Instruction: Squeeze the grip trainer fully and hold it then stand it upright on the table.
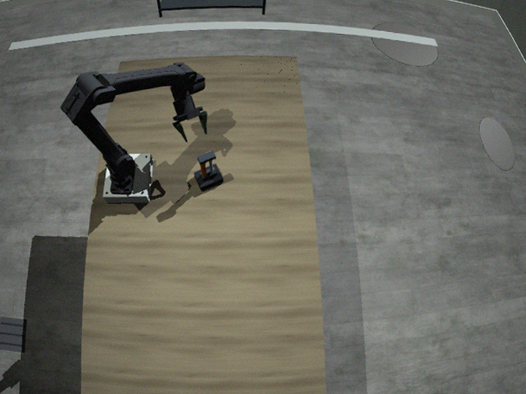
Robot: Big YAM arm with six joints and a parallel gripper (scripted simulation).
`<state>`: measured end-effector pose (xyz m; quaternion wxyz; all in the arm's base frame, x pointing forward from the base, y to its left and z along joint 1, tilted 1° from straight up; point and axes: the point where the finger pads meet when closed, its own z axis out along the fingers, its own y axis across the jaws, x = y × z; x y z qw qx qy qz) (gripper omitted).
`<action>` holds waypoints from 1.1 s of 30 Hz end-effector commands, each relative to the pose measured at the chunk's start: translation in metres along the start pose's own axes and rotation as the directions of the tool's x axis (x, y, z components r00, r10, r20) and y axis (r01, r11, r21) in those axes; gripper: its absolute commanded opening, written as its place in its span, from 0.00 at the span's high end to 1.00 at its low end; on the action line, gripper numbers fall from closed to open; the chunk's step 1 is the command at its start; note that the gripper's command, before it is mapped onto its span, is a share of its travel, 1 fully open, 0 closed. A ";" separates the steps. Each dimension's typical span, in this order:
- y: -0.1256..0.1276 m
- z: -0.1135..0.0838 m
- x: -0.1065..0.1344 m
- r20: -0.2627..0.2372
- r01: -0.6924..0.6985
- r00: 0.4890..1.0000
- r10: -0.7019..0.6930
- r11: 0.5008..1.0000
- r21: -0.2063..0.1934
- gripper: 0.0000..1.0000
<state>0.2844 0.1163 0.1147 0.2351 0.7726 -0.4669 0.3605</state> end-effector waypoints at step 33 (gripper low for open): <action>-0.008 -0.014 0.006 0.009 -0.053 0.999 0.053 0.999 0.010 0.24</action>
